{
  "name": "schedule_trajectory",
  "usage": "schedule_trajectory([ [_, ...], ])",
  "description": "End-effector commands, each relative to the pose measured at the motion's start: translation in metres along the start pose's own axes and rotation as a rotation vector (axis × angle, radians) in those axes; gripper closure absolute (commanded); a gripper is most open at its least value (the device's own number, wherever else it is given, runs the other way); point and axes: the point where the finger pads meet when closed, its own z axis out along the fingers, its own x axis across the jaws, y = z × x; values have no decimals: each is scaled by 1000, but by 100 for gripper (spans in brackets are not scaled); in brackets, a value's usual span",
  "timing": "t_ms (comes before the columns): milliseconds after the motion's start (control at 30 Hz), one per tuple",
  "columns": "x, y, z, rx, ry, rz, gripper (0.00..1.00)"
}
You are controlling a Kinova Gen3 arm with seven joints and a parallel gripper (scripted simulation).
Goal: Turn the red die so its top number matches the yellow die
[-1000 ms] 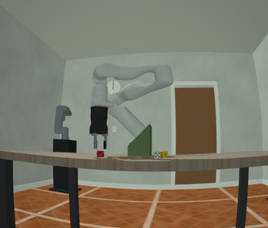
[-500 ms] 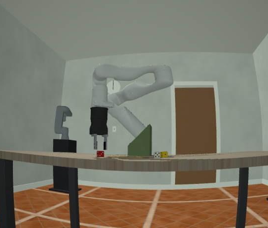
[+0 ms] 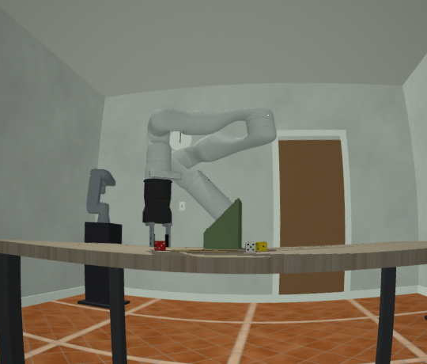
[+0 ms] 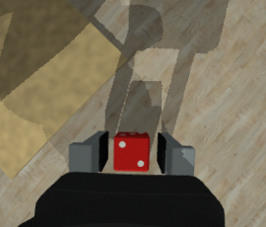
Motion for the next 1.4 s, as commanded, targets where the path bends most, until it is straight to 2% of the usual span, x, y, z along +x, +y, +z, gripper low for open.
schedule_trajectory([
  [0,1,2,5,-3,3,-5,21],
  [1300,1,2,6,-3,3,-5,21],
  [1333,1,2,6,-3,3,-5,51],
  [1367,1,2,6,-3,3,-5,51],
])
